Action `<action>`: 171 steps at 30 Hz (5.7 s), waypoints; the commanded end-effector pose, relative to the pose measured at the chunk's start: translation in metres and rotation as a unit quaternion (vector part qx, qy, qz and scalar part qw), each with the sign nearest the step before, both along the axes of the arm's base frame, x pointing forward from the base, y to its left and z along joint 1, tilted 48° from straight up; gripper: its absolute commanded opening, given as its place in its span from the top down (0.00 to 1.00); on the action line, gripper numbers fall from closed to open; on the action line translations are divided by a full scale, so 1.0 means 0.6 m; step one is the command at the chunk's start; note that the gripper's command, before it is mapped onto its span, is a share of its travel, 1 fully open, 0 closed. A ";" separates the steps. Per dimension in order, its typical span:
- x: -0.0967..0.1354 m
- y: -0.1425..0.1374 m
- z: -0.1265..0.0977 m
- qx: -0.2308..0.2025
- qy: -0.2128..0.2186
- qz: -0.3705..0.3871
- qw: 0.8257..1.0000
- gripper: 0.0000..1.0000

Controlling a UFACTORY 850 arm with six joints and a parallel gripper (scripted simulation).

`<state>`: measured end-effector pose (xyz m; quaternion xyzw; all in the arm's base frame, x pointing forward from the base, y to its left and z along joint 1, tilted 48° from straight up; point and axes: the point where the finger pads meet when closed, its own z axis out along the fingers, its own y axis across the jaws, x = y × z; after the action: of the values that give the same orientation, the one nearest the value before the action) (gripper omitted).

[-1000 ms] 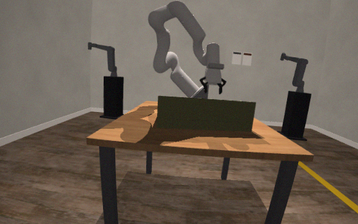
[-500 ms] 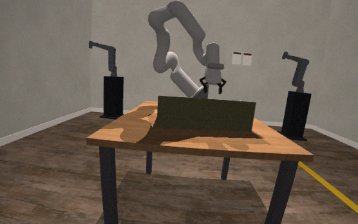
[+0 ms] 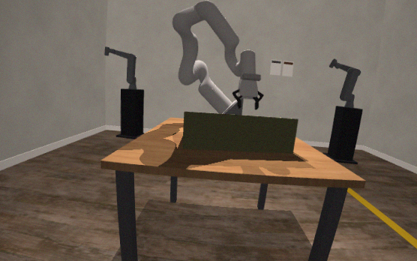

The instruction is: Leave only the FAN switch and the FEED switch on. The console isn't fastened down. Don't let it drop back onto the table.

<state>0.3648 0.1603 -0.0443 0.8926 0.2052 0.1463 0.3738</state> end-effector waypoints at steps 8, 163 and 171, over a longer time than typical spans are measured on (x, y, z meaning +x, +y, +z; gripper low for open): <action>0.001 0.001 0.000 0.001 -0.001 0.000 1.000 0.00; 0.062 -0.151 0.175 0.001 -0.001 0.000 1.000 0.00; 0.062 -0.151 0.175 0.001 -0.001 0.000 1.000 0.00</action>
<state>0.4017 0.0688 0.0603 0.8927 0.2051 0.1463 0.3736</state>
